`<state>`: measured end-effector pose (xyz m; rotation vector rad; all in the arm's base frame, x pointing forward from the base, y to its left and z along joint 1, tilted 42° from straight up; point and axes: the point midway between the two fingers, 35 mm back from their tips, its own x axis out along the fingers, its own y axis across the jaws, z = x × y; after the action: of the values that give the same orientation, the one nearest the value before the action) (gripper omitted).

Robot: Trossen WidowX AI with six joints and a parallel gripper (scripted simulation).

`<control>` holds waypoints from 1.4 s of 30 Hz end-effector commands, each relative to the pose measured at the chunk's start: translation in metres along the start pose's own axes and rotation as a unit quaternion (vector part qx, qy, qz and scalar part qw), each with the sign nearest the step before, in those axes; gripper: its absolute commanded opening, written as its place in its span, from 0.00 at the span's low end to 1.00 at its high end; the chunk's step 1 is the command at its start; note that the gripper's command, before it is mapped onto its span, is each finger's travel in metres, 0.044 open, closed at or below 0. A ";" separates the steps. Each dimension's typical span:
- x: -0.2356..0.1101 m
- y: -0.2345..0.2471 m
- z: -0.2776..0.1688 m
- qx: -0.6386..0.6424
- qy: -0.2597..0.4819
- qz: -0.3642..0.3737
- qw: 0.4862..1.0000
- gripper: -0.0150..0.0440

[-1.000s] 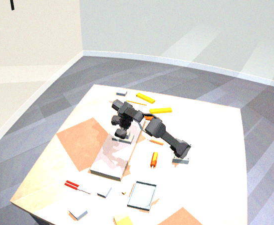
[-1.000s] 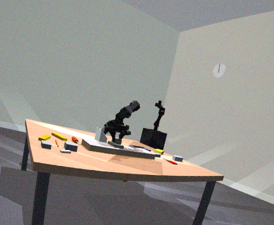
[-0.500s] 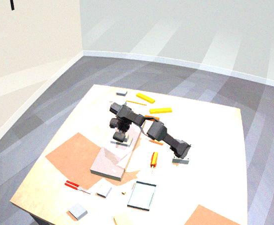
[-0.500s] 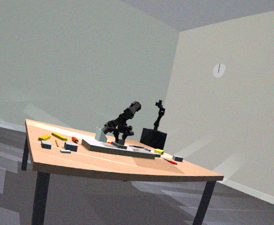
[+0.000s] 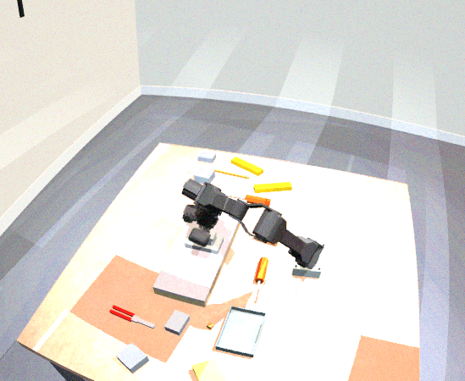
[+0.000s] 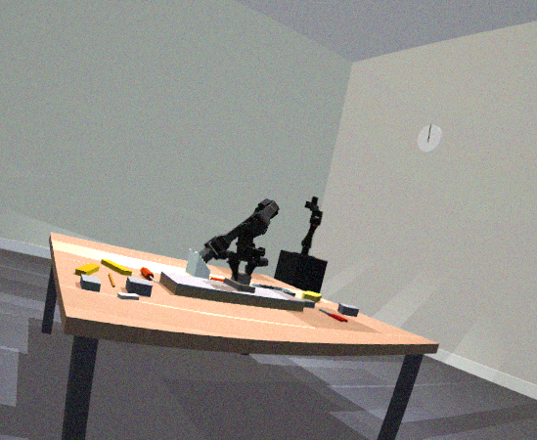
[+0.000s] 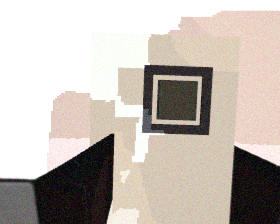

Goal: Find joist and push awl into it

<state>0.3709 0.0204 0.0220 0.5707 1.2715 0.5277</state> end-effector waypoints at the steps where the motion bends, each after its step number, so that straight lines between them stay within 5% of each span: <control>1: 0.000 0.011 -0.001 -0.001 0.000 0.003 1.000 0.25; 42: 0.000 0.083 -0.001 -0.001 0.000 0.005 1.000 0.25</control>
<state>0.3665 0.0738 0.0692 0.5781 1.2706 0.5271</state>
